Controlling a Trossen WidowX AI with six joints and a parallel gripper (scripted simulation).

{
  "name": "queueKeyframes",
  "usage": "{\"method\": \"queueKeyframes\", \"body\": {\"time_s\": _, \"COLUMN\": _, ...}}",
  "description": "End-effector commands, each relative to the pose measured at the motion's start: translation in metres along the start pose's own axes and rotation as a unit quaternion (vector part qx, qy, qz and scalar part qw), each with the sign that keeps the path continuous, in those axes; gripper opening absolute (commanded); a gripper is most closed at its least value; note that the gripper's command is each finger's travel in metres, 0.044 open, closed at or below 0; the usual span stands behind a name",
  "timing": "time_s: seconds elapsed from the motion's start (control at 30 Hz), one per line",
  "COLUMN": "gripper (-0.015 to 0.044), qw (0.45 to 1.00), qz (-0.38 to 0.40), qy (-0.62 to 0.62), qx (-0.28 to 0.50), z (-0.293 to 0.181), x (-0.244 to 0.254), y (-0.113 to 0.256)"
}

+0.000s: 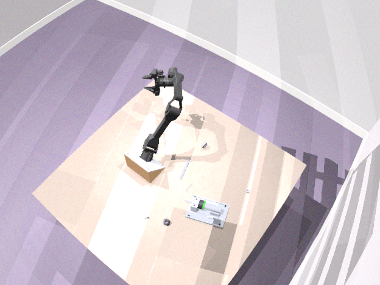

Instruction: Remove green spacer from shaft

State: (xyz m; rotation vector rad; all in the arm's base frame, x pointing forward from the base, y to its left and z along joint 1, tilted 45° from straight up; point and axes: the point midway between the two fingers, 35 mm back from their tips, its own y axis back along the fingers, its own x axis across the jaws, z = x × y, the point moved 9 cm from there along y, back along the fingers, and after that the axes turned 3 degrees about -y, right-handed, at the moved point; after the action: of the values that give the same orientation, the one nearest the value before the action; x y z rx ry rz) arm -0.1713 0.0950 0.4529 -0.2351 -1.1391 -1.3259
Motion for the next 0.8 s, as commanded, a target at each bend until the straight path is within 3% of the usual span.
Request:
{"method": "queueKeyframes", "body": {"time_s": 0.0, "gripper": 0.0426, "qw": 1.0, "qz": -0.001, "qy": 0.001, "qx": -0.001, "z": 0.0, "x": 0.0, "y": 0.0}}
{"method": "queueKeyframes", "body": {"time_s": 0.4, "gripper": 0.044, "qw": 0.984, "qz": -0.108, "qy": -0.033, "qx": -0.138, "z": 0.024, "x": -0.056, "y": 0.043}}
{"method": "queueKeyframes", "body": {"time_s": 0.77, "gripper": 0.044, "qw": 0.922, "qz": -0.232, "qy": -0.129, "qx": -0.282, "z": 0.021, "x": -0.133, "y": 0.116}}
